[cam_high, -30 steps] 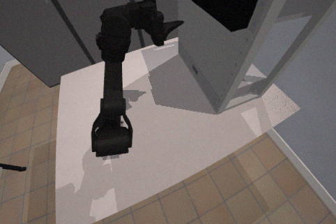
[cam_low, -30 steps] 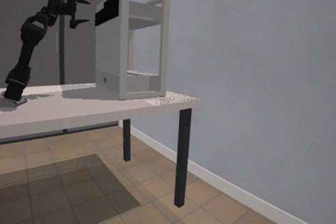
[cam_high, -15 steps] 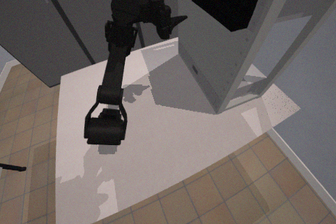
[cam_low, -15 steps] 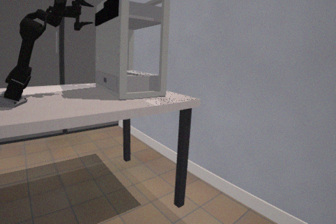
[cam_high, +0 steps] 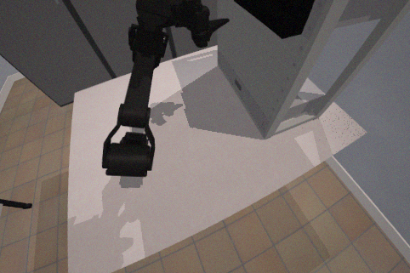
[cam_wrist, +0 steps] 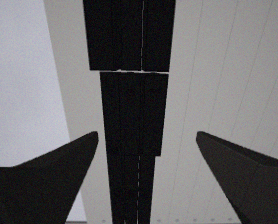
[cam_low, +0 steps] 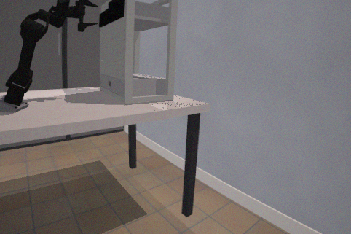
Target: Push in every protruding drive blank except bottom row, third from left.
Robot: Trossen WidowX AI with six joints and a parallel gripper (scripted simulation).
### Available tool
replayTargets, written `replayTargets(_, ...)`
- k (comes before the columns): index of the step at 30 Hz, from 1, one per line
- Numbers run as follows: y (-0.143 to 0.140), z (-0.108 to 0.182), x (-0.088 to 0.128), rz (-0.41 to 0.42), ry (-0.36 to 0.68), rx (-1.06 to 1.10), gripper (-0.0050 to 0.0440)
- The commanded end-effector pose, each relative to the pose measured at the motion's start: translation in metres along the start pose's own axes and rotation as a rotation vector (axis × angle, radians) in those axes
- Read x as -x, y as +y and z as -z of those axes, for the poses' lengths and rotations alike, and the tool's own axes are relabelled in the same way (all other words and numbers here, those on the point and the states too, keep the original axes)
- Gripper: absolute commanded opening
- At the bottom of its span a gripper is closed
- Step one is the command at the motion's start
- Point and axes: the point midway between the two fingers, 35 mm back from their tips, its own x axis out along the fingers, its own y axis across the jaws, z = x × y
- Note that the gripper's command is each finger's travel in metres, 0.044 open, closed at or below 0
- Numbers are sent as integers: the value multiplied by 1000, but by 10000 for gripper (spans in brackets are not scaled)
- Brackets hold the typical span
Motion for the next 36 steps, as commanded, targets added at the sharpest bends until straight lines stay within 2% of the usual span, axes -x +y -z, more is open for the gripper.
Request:
replayTargets(1, 4, -3, -1, -8, -3, -16, 440)
replayTargets(35, 4, -3, -1, -8, -3, -16, 440)
replayTargets(36, 4, -3, -1, -8, -3, -16, 0)
